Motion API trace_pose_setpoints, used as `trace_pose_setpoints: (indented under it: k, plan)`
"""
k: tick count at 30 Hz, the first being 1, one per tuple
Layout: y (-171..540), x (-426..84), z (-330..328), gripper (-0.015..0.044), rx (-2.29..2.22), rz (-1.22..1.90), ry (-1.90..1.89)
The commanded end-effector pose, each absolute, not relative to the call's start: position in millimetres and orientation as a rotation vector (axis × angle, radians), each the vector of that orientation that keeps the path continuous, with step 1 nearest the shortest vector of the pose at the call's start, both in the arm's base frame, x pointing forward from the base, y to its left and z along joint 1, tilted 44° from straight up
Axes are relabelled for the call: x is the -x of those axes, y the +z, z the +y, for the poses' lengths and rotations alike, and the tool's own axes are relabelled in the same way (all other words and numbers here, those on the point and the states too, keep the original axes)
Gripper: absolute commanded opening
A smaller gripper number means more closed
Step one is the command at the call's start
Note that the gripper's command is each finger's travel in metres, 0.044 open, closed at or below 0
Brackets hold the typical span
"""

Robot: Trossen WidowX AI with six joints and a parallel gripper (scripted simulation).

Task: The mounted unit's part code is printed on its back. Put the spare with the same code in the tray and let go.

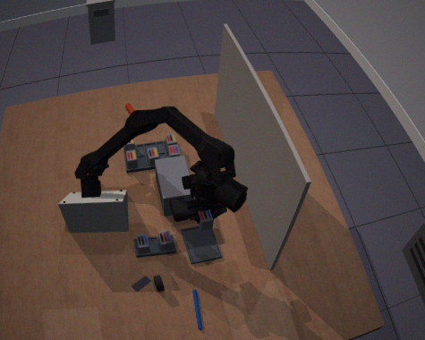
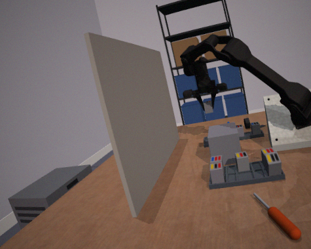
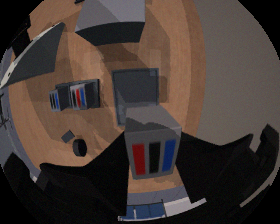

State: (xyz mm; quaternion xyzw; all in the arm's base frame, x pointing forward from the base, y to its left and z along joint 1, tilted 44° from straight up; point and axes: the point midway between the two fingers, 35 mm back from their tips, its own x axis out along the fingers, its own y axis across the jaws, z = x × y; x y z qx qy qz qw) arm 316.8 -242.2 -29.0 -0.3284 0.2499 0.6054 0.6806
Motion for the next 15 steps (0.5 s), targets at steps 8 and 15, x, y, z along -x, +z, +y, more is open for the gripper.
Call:
trace_pose_setpoints:
  k: [8, 15]
  plan:
    - [-37.3, -318.3, -235.1, 0.0, 0.725, 0.561, 1.359]
    - [-41.6, -319.8, -231.8, 0.0, 0.725, 0.561, 1.358]
